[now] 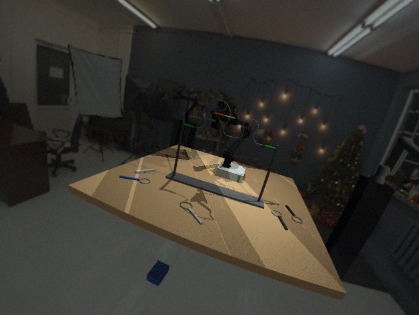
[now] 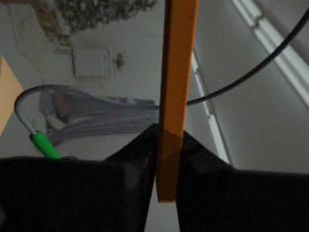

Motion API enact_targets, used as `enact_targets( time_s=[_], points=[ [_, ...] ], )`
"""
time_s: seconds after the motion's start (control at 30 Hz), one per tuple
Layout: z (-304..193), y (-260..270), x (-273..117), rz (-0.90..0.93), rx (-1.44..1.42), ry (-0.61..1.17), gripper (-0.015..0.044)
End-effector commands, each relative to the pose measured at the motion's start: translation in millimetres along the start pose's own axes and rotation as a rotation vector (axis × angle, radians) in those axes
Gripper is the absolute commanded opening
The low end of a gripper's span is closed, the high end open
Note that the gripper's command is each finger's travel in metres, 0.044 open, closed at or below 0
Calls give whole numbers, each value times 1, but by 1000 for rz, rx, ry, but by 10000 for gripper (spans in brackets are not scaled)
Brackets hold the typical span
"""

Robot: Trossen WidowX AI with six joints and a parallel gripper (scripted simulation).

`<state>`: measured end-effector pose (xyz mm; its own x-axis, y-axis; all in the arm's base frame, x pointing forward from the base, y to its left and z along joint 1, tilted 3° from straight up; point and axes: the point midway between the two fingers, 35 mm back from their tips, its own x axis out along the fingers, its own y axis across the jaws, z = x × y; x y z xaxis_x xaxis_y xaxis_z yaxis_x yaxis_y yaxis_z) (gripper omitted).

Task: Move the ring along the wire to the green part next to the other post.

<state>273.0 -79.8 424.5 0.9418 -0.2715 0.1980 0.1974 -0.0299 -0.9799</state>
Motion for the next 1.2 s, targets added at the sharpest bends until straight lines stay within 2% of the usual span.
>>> enact_targets(
  time_s=[0.0,1.17],
  points=[
    [0,-1,0,-25,-47,-9,-150],
    [1,-9,1,-212,-380,-50,-150]
  ],
)
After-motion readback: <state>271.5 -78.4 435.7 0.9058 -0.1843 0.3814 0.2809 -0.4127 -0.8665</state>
